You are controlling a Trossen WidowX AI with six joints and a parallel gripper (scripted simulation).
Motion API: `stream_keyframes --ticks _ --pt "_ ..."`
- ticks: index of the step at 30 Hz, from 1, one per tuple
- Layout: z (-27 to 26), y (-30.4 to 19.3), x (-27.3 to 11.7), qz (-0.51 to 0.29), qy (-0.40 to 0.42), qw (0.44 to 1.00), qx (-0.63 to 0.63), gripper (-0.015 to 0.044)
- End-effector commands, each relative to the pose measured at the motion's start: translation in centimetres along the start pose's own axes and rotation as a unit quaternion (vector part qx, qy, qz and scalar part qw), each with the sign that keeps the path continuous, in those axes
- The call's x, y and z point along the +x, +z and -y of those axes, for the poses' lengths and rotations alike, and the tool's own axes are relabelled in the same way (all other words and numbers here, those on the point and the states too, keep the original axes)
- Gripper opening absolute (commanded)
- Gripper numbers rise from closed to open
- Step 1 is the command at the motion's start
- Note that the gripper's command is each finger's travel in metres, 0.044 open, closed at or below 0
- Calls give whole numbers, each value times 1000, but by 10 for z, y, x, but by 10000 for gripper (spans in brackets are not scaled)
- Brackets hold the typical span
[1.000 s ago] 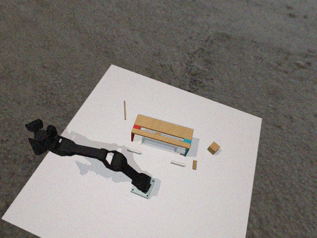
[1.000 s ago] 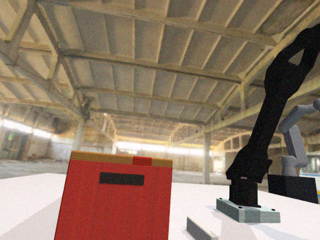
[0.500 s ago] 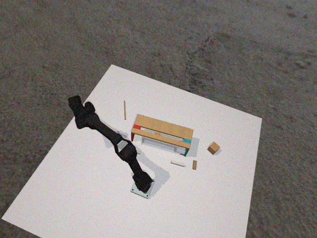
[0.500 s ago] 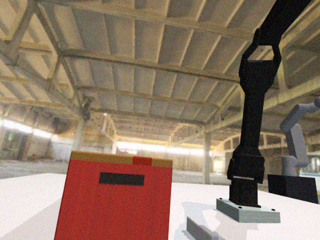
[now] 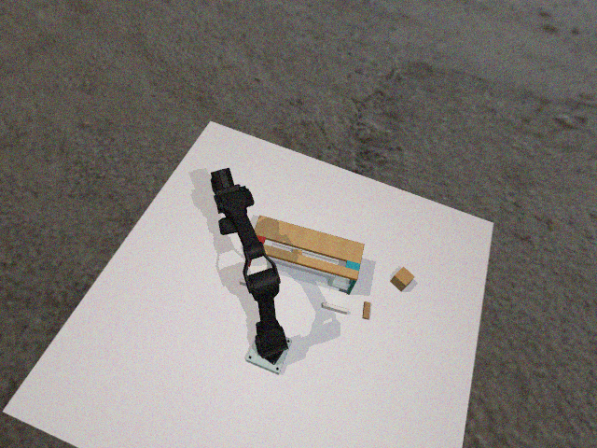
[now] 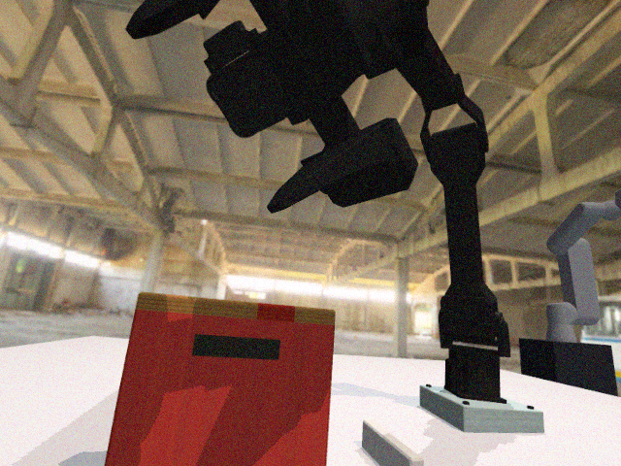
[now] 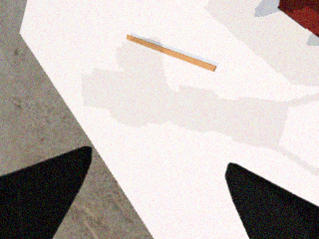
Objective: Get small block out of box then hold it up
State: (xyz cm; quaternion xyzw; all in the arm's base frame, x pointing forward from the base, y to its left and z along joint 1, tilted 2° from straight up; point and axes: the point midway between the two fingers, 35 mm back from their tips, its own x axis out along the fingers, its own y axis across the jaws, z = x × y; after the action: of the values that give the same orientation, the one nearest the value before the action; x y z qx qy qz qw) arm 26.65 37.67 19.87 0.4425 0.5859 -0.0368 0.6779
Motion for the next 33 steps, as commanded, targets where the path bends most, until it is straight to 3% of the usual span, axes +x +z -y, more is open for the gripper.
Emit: stream_keyframes --ticks 1,8,14,19,33 --pt "29 64 -11 17 -55 998 35 400" --pt "99 157 -42 20 -149 981 126 400" --pt "165 205 -82 -9 -205 953 223 400" --pt "208 220 -113 -42 -226 927 297 400" --pt "215 223 -106 -44 -226 926 300 400"
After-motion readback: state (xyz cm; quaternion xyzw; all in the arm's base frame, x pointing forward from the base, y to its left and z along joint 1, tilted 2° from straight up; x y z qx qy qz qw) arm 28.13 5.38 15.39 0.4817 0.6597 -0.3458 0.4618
